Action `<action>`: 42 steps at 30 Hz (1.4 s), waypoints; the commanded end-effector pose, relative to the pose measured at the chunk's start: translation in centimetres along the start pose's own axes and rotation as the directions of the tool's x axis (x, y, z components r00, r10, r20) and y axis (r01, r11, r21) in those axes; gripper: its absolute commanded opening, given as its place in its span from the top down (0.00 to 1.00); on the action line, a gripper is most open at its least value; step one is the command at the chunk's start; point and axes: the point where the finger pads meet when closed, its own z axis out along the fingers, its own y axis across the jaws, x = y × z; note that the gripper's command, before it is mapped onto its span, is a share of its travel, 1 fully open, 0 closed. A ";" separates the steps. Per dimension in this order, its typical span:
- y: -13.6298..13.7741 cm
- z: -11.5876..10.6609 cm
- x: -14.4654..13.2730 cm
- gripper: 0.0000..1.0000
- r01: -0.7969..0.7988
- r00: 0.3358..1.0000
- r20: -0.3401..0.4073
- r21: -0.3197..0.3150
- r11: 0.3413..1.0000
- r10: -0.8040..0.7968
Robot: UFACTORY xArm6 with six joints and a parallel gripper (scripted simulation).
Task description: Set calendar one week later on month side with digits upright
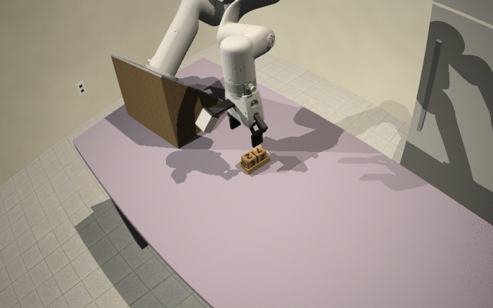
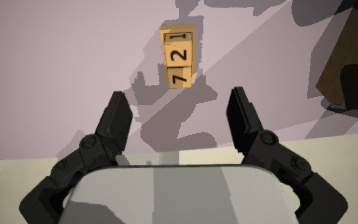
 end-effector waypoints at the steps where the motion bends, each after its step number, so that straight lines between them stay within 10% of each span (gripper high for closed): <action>1: -0.1 -0.1 0.0 0.00 0.001 1.000 -0.001 0.003 1.000 -0.001; 19: 0.1 0.9 -3.4 0.00 0.001 1.000 0.002 0.002 1.000 -0.001; 20: 0.1 0.9 -3.4 0.51 0.001 1.000 0.002 0.002 1.000 -0.001; 42: 0.1 0.9 -3.4 0.51 0.001 1.000 0.002 0.002 1.000 -0.001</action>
